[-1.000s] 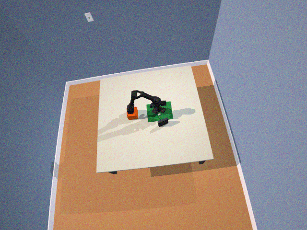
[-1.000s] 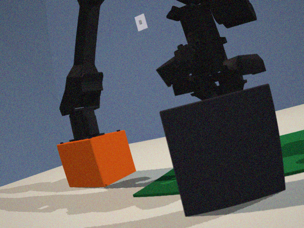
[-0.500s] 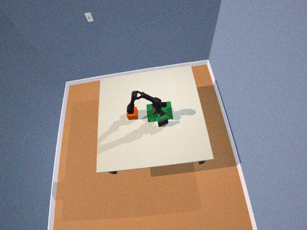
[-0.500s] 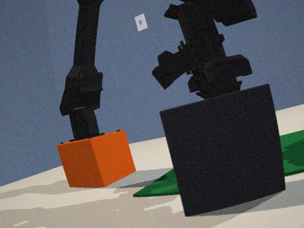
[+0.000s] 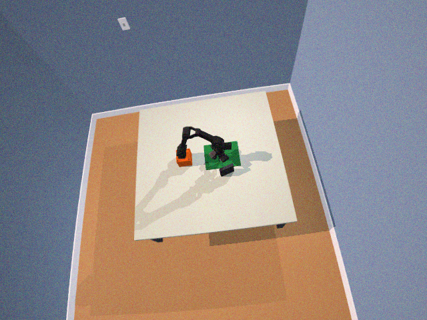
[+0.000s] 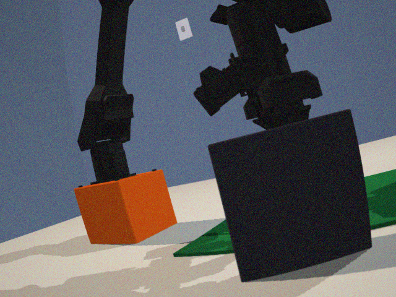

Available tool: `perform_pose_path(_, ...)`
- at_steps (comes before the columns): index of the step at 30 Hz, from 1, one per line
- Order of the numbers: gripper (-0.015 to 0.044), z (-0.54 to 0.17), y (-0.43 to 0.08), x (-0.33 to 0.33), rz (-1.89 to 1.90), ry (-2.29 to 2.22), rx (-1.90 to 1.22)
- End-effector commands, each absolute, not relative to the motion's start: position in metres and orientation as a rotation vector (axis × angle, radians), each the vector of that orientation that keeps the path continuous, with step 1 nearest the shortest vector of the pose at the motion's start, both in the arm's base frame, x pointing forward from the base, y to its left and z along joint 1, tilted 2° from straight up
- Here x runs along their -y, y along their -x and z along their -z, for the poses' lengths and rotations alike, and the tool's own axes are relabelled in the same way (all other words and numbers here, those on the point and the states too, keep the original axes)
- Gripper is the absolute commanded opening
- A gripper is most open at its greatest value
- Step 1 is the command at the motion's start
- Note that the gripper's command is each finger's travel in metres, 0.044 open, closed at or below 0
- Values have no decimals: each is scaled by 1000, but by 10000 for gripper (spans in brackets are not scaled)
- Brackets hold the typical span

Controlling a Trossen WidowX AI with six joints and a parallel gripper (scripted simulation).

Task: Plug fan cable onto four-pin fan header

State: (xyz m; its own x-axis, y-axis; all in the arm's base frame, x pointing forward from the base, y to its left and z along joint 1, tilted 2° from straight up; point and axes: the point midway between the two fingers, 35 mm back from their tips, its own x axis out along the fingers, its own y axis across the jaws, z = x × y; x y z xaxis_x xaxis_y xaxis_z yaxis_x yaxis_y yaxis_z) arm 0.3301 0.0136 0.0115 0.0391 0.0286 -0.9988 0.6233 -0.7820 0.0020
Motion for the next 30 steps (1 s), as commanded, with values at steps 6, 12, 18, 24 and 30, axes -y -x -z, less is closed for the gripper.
perform_pose_path(6, 0, -13, -328, -13, 1791, -1885, -658)
perform_pose_path(12, 0, 10, -329, -14, 1787, -1881, -664)
perform_pose_path(18, 0, 10, -329, -14, 1787, -1881, -664)
perform_pose_path(24, 0, 10, -329, -14, 1787, -1881, -664)
perform_pose_path(30, 0, 9, -329, -14, 1783, -1877, -668)
